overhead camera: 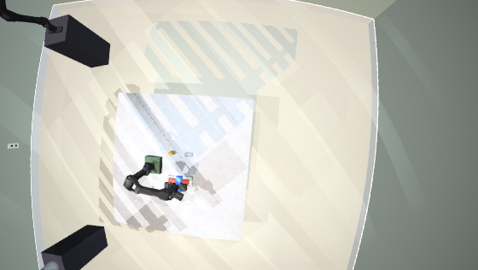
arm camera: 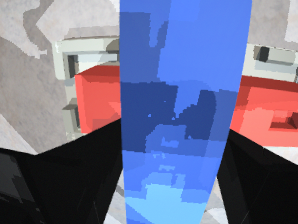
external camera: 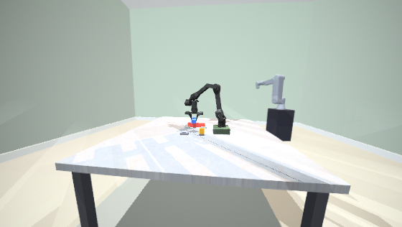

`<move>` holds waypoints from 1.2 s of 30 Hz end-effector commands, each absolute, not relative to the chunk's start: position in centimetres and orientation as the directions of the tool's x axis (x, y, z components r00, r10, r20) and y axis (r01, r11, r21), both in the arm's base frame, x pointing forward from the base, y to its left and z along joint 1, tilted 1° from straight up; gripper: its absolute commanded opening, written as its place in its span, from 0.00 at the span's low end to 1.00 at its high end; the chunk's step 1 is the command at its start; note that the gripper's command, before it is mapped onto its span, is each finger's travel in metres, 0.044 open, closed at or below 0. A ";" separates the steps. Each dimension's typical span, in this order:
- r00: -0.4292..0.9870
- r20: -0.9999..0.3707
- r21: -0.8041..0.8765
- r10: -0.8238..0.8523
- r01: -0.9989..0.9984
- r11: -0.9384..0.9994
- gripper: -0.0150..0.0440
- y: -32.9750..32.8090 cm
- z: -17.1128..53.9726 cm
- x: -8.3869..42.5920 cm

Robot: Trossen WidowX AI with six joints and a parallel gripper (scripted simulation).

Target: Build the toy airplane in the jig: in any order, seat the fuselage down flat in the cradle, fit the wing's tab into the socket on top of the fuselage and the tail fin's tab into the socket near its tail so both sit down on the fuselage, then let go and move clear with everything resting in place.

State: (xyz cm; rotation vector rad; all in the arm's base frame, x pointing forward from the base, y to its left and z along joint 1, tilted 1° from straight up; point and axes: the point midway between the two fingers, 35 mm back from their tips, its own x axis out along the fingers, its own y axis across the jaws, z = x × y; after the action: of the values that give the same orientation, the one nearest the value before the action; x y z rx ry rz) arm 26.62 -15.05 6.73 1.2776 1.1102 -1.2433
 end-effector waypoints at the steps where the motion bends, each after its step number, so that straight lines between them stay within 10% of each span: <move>1: 0.051 -0.998 0.053 -0.021 0.995 -0.090 0.59 -15.0 6.6 26.7; 18: 0.052 -0.998 0.054 -0.027 0.995 -0.084 0.61 -15.0 6.7 26.6; 27: 0.052 -0.998 0.054 -0.027 0.995 -0.084 0.34 -15.0 6.7 26.6; 36: 0.052 -0.998 0.054 -0.027 0.995 -0.084 0.74 -15.0 6.7 26.6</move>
State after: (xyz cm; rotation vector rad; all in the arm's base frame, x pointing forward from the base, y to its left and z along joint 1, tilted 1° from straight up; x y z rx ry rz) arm 26.62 -15.05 6.73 1.2777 1.1103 -1.2434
